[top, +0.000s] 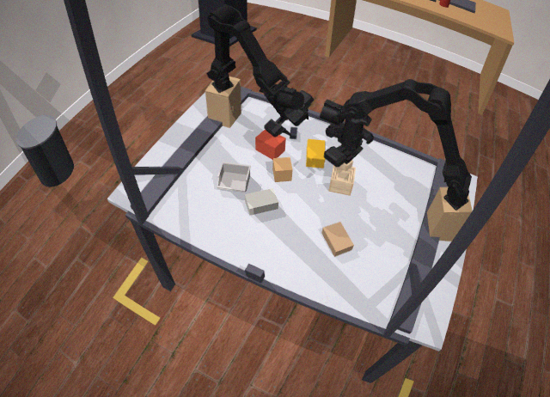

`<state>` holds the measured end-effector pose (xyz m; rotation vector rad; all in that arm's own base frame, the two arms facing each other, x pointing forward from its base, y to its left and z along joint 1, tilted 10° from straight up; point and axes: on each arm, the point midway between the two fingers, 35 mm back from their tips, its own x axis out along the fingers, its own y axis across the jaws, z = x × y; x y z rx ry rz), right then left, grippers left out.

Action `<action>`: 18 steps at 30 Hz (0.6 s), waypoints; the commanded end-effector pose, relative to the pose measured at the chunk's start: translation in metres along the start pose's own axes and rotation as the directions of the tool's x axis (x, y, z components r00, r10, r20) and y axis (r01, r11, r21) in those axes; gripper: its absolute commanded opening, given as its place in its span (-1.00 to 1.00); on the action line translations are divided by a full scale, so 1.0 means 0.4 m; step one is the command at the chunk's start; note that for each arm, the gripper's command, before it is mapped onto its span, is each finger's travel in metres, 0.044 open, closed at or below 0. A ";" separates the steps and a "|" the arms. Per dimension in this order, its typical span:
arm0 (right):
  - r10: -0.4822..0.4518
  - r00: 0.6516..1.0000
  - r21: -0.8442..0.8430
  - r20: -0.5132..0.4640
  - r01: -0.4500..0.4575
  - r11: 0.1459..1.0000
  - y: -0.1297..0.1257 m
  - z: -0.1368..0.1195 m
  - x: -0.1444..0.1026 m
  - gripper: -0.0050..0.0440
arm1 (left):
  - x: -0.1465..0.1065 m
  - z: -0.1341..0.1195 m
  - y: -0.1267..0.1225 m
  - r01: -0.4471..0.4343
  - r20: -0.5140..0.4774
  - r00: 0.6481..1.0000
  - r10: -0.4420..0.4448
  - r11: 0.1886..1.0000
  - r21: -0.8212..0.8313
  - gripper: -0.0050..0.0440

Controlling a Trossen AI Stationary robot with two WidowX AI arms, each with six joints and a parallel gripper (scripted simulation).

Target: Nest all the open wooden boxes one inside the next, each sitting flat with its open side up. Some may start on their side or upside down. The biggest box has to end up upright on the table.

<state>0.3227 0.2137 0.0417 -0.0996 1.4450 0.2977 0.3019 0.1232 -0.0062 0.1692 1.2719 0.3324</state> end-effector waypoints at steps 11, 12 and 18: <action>0.011 1.000 -0.003 0.028 -0.011 1.000 0.001 0.007 -0.027 -0.30 | -0.058 0.087 -0.098 -0.188 0.315 0.913 0.261 0.951 -0.244 0.84; 0.011 1.000 -0.003 0.028 -0.011 1.000 0.001 0.007 -0.027 -0.30 | -0.065 0.091 -0.106 -0.187 0.337 0.901 0.273 0.946 -0.266 0.84; 0.011 1.000 -0.003 0.028 -0.011 1.000 0.001 0.007 -0.027 -0.30 | -0.098 0.101 -0.137 -0.166 0.420 0.851 0.316 0.920 -0.355 0.84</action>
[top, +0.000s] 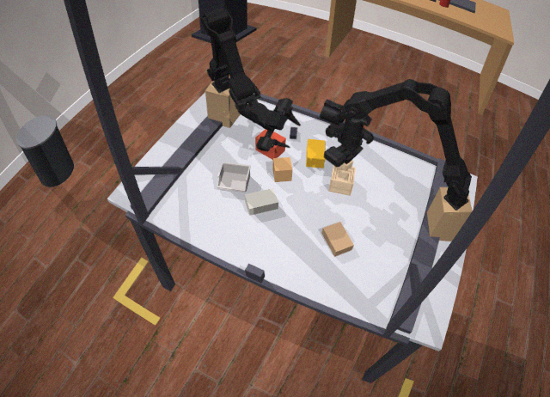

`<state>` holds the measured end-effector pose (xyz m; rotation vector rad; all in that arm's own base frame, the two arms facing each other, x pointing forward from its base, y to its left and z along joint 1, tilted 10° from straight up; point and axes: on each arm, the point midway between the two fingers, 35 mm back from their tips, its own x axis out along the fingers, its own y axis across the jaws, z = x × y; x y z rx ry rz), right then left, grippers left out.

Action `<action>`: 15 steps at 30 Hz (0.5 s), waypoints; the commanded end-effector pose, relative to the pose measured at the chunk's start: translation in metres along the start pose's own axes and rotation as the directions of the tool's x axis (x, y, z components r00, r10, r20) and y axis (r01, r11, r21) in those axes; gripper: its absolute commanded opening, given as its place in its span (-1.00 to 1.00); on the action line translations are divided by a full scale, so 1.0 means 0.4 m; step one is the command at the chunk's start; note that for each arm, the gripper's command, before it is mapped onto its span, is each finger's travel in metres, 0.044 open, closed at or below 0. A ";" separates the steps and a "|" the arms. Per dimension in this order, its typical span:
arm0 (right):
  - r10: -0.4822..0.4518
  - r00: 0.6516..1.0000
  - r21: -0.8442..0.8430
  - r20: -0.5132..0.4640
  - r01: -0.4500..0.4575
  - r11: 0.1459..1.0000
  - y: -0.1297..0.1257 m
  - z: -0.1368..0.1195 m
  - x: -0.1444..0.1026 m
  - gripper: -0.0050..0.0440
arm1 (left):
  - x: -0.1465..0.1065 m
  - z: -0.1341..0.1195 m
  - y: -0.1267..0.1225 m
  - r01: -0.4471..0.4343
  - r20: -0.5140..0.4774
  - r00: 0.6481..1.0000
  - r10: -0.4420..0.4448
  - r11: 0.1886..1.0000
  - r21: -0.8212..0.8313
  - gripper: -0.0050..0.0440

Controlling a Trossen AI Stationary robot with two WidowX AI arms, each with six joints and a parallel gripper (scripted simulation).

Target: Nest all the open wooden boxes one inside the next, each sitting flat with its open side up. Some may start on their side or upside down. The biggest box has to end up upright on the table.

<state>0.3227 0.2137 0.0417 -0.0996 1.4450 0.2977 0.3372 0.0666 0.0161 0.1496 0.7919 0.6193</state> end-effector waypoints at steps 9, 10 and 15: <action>0.011 1.000 -0.003 0.028 -0.011 1.000 0.001 0.007 -0.027 -0.30 | -0.119 0.038 -0.054 0.013 0.294 0.952 0.081 0.952 -0.306 0.84; 0.011 1.000 -0.003 0.028 -0.011 1.000 0.001 0.007 -0.027 -0.30 | -0.129 0.039 -0.057 0.024 0.311 0.946 0.085 0.944 -0.330 0.84; 0.011 1.000 -0.003 0.028 -0.011 1.000 0.001 0.007 -0.027 -0.30 | -0.181 0.039 -0.068 0.087 0.390 0.915 0.104 0.893 -0.442 0.84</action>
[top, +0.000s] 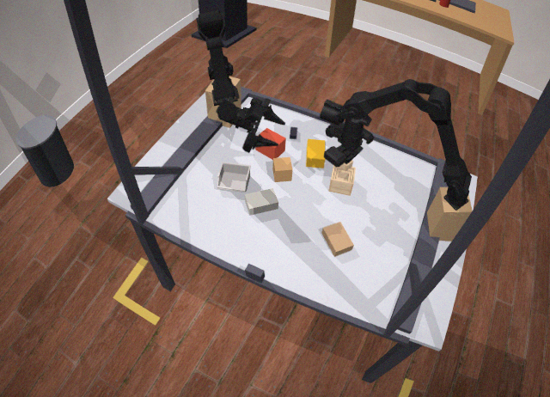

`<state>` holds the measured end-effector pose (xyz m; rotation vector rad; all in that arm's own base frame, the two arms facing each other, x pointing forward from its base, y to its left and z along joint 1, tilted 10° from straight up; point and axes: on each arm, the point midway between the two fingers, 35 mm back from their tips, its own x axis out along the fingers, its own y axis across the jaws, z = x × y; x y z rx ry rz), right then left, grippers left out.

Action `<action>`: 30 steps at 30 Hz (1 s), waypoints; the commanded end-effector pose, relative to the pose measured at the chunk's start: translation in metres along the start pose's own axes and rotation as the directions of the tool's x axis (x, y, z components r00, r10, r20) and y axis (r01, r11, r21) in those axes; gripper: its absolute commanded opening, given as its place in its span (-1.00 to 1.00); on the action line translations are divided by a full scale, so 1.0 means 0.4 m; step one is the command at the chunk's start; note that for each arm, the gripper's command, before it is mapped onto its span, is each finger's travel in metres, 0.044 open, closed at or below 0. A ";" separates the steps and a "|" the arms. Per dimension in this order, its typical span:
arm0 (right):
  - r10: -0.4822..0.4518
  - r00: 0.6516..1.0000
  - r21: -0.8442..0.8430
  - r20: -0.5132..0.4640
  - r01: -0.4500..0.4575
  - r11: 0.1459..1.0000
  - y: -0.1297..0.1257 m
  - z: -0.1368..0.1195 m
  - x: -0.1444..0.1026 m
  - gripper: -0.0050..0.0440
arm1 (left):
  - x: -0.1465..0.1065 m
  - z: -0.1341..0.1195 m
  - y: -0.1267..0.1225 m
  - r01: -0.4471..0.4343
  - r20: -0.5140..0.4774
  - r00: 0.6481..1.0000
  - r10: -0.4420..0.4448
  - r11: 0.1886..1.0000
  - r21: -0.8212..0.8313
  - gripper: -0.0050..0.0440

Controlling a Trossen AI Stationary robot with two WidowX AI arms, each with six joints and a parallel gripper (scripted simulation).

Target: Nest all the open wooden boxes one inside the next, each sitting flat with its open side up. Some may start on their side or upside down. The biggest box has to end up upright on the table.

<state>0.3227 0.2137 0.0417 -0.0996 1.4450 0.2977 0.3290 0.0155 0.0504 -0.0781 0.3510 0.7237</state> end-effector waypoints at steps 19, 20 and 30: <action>0.011 1.000 -0.003 0.028 -0.011 1.000 0.001 0.007 -0.027 -0.30 | -0.087 0.041 -0.016 0.056 0.165 0.986 -0.014 0.966 -0.251 0.84; 0.015 0.999 0.003 0.032 -0.015 1.000 -0.001 0.003 -0.035 -0.30 | -0.087 0.041 -0.016 0.056 0.165 0.986 -0.014 0.966 -0.251 0.84; 0.011 1.000 0.285 0.028 -0.018 0.958 0.000 0.008 -0.027 -0.30 | -0.087 0.041 -0.016 0.056 0.165 0.986 -0.014 0.966 -0.251 0.84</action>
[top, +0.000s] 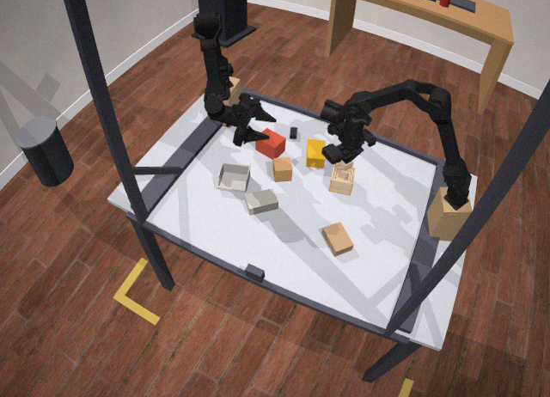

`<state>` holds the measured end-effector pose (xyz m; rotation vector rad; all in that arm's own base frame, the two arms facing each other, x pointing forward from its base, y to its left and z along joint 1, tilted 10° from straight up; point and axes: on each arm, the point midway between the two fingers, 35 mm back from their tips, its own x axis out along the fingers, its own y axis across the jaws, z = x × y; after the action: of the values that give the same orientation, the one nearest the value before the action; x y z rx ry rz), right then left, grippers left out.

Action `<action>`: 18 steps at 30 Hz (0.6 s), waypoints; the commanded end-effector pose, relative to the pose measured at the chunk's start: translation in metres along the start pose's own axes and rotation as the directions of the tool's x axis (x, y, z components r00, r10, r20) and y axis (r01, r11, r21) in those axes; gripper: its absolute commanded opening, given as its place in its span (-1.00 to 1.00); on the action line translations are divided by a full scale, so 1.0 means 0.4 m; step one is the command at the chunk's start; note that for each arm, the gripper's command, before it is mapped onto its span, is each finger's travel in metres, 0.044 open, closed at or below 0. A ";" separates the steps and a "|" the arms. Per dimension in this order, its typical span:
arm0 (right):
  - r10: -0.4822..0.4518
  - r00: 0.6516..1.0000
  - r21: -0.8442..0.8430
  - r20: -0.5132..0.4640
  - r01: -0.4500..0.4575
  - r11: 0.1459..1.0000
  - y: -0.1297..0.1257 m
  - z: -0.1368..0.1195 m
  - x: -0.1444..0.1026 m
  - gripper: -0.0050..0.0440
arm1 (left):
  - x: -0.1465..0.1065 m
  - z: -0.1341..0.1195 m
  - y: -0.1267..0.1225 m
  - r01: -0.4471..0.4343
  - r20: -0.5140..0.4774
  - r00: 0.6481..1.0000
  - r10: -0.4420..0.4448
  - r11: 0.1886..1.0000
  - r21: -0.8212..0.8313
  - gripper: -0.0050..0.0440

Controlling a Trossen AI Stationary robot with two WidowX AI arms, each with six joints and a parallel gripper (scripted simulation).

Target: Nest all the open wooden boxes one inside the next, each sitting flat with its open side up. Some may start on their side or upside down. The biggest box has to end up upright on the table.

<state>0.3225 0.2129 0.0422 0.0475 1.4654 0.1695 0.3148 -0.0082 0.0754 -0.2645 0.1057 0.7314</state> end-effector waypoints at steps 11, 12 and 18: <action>0.013 1.000 0.410 0.026 -0.023 0.912 0.003 0.008 -0.026 -0.30 | -0.002 0.005 0.000 0.000 0.005 1.000 0.000 1.000 -0.004 0.84; 0.013 1.000 0.441 0.026 -0.023 0.897 0.003 0.008 -0.026 -0.30 | -0.002 0.005 0.000 0.000 0.005 1.000 0.000 1.000 -0.004 0.84; 0.013 1.000 0.617 0.026 -0.026 0.786 0.003 0.008 -0.026 -0.30 | -0.002 0.005 0.000 0.000 0.005 1.000 0.000 1.000 -0.004 0.84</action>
<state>0.3224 0.2129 0.0421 0.4873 1.4765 -0.2322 0.3148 -0.0082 0.0755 -0.2649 0.1052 0.7313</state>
